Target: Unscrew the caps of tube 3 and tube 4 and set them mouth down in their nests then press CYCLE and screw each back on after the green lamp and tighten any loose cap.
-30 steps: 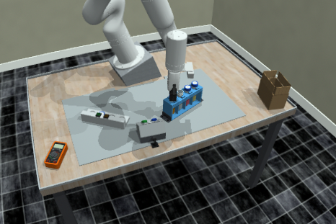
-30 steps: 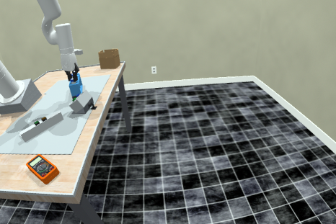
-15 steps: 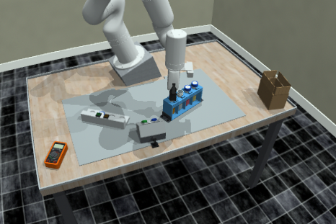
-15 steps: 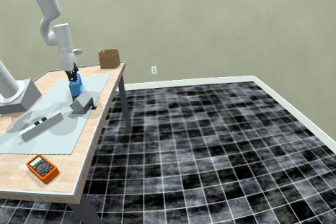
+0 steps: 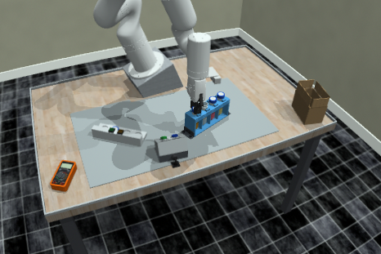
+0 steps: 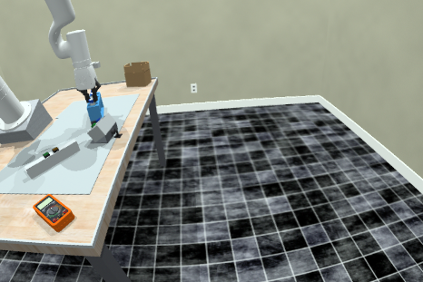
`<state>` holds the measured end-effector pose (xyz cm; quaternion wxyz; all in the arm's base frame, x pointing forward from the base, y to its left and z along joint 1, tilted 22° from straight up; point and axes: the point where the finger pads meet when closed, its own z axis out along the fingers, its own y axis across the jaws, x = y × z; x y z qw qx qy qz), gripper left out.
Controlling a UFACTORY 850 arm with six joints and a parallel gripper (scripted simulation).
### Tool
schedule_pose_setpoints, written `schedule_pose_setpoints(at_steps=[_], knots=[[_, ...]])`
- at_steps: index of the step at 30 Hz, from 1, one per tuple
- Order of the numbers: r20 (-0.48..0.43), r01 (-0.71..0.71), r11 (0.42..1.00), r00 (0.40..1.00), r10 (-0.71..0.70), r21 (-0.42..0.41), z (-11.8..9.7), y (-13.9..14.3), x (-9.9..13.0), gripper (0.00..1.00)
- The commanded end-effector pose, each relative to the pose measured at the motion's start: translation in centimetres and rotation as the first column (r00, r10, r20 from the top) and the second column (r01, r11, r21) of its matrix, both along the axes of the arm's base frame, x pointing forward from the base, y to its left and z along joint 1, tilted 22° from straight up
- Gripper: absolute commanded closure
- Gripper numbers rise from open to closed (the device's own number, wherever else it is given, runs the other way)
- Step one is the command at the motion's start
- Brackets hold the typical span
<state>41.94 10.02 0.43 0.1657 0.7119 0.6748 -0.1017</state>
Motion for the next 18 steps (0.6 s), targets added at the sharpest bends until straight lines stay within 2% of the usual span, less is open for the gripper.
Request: schedule_pose_setpoints(at_steps=[1, 8, 10, 14, 16, 18], knots=[[-0.122, -0.240, 0.971, 0.964, 0.238, -0.003, 0.08, 0.05, 0.09, 1.00], [-0.239, -0.523, 0.852, 0.824, 0.514, 0.027, 0.10, 0.05, 0.09, 1.00], [-0.239, -0.523, 0.852, 0.824, 0.514, 0.027, 0.10, 0.05, 0.09, 1.00], [-0.310, -0.678, 0.732, 0.683, 0.661, 0.067, 0.11, 0.06, 0.09, 1.00], [-0.324, -0.710, 0.700, 0.646, 0.691, 0.078, 0.11, 0.06, 0.09, 1.00], [-0.351, -0.768, 0.632, 0.567, 0.746, 0.101, 0.11, 0.06, 0.09, 1.00]])
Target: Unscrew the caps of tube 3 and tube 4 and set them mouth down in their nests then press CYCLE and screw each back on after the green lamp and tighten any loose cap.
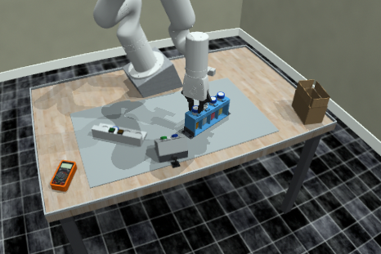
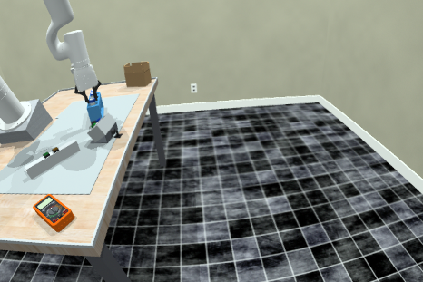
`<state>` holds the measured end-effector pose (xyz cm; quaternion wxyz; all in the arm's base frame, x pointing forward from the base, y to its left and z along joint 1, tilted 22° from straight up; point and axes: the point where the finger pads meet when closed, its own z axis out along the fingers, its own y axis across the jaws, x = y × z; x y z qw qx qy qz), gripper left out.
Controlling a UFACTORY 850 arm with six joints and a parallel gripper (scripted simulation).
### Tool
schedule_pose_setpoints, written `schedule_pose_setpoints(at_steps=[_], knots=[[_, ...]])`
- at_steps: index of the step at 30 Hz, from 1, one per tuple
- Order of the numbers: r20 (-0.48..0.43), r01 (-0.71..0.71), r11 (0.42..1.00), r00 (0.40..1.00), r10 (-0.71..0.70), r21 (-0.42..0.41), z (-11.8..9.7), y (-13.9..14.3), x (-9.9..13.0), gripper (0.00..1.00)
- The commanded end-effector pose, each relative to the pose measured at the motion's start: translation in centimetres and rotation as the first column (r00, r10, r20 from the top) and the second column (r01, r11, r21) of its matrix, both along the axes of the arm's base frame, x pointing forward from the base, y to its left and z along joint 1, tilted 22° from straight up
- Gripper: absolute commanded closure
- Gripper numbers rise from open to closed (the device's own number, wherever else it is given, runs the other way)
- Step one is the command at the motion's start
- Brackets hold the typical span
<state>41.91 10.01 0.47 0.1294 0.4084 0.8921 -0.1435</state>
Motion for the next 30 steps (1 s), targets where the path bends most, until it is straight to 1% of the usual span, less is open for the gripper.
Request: schedule_pose_setpoints(at_steps=[1, 6, 15, 16, 28, 30], knots=[[-0.151, -0.220, 0.975, 0.965, 0.216, -0.016, 0.08, 0.07, 0.12, 1.00], [-0.231, -0.415, 0.910, 0.885, 0.403, -0.001, 0.09, 0.07, 0.12, 1.00], [-0.231, -0.415, 0.910, 0.885, 0.403, -0.001, 0.09, 0.07, 0.12, 1.00], [-0.231, -0.415, 0.910, 0.885, 0.403, -0.001, 0.09, 0.07, 0.12, 0.54], [-0.231, -0.415, 0.910, 0.885, 0.403, -0.001, 0.09, 0.07, 0.12, 0.54], [-0.171, -0.269, 0.963, 0.950, 0.263, -0.014, 0.10, 0.08, 0.12, 0.54]])
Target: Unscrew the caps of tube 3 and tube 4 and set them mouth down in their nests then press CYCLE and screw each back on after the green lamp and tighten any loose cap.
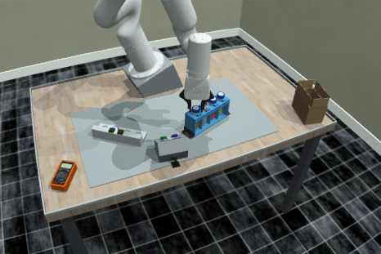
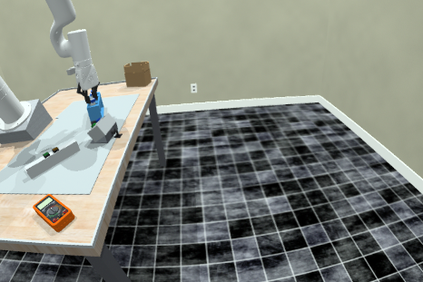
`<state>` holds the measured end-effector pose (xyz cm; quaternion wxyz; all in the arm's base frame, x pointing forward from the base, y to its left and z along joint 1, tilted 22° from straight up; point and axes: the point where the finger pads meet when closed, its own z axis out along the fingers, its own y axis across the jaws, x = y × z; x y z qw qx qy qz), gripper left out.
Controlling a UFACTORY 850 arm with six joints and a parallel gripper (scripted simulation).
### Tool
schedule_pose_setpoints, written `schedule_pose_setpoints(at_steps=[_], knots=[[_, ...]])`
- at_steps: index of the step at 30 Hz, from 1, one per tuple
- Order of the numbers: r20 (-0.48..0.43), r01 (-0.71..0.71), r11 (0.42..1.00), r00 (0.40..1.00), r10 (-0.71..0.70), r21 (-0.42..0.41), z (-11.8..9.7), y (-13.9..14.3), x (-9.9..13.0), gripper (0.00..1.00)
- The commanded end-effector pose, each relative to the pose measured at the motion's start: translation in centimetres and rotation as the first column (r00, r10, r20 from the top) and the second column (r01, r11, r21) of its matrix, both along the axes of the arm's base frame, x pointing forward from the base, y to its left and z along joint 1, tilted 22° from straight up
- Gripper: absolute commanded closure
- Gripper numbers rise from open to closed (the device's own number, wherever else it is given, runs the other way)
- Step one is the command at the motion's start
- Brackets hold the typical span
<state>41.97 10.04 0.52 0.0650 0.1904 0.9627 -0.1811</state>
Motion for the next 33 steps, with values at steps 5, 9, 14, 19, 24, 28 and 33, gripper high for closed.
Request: schedule_pose_setpoints(at_steps=[5, 9, 14, 19, 24, 28, 33], knots=[[0.145, 0.368, 0.928, 0.917, -0.372, 0.052, 0.05, 0.05, 0.07, 0.54], [0.196, 0.504, 0.859, 0.837, -0.511, 0.088, 0.05, 0.05, 0.07, 0.54], [0.240, 0.623, 0.771, 0.735, -0.635, 0.131, 0.05, 0.05, 0.07, 0.54], [0.275, 0.725, 0.665, 0.612, -0.741, 0.180, 0.05, 0.05, 0.07, 0.54], [0.311, 0.837, 0.480, 0.398, -0.863, 0.261, 0.05, 0.06, 0.07, 0.54], [0.323, 0.883, 0.344, 0.241, -0.915, 0.318, 0.04, 0.05, 0.07, 0.54], [0.324, 0.904, 0.203, 0.077, -0.943, 0.377, 0.05, 0.06, 0.07, 0.54]])
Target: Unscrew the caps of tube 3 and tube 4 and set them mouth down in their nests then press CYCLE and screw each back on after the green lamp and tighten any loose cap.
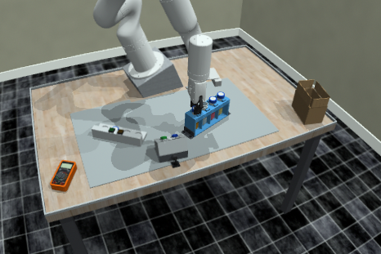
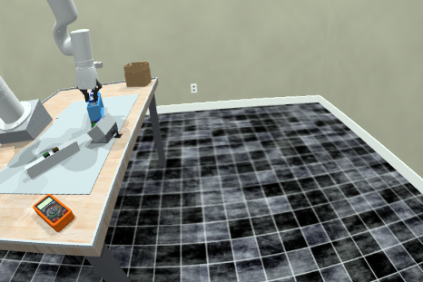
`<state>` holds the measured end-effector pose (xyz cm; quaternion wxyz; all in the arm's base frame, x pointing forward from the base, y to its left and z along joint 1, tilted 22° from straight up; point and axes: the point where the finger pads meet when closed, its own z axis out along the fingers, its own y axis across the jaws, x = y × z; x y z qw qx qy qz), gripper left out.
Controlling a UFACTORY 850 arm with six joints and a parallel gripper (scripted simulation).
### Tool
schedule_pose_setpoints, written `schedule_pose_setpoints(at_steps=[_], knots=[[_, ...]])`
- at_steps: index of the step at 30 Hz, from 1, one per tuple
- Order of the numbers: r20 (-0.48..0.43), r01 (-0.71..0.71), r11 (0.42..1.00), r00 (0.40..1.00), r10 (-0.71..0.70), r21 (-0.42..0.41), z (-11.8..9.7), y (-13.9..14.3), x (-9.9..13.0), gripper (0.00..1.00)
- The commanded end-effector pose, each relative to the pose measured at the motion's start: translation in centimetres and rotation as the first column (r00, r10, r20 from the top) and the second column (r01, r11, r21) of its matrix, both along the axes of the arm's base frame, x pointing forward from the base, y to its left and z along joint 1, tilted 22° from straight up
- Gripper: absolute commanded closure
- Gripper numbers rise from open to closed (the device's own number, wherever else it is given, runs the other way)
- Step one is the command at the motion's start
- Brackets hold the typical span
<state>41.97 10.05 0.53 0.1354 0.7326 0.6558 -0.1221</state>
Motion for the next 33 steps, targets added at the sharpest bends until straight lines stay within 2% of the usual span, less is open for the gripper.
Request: schedule_pose_setpoints(at_steps=[1, 10, 11, 25, 29, 31, 33], knots=[[0.150, 0.233, 0.973, 0.961, -0.231, 0.010, 0.03, 0.04, 0.06, 0.54], [0.158, 0.244, 0.970, 0.957, -0.243, 0.011, 0.04, 0.04, 0.07, 0.54], [0.158, 0.244, 0.970, 0.957, -0.243, 0.012, 0.04, 0.04, 0.07, 1.00], [0.158, 0.244, 0.970, 0.957, -0.243, 0.012, 0.04, 0.04, 0.07, 1.00], [0.086, 0.061, 0.998, 0.994, -0.060, -0.011, 0.04, 0.03, 0.06, 1.00], [0.086, 0.061, 0.998, 0.994, -0.060, -0.011, 0.04, 0.03, 0.06, 1.00], [0.049, -0.032, 0.999, 0.998, 0.033, -0.017, 0.04, 0.04, 0.06, 1.00]])
